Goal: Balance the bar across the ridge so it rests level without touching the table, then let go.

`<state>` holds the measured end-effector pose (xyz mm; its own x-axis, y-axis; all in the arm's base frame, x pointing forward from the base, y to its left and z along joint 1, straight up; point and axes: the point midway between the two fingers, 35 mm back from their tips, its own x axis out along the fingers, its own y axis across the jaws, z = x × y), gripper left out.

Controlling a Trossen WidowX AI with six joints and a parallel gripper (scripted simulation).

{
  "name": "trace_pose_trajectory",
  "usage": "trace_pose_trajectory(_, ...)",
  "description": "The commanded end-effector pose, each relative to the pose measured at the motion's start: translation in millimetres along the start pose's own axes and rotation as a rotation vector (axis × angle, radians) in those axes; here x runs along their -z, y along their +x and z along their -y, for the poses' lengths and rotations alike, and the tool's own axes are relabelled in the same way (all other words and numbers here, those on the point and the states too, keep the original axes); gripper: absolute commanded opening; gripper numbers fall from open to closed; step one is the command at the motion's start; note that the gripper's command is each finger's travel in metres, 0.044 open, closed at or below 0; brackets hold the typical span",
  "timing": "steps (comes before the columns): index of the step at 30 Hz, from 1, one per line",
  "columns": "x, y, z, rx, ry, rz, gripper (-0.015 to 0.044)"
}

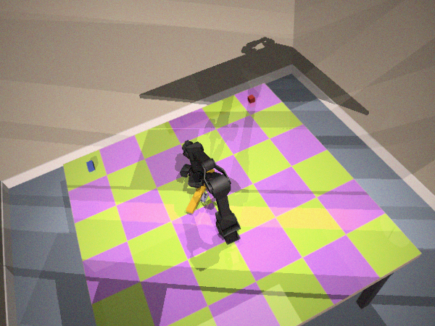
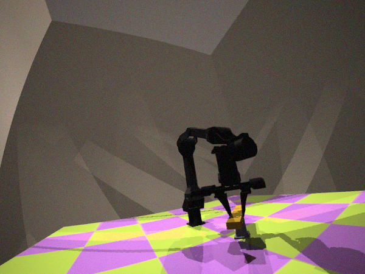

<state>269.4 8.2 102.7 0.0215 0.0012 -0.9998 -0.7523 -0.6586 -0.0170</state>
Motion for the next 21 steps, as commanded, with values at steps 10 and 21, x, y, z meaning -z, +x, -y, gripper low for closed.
trace_pose_trajectory(10, 0.3, 1.6, 0.0, 0.000, 0.000, -0.001, 0.0000)
trace_pose_trajectory(21, 0.4, 2.6, 0.0, 0.000, 0.000, -0.001, 0.0000)
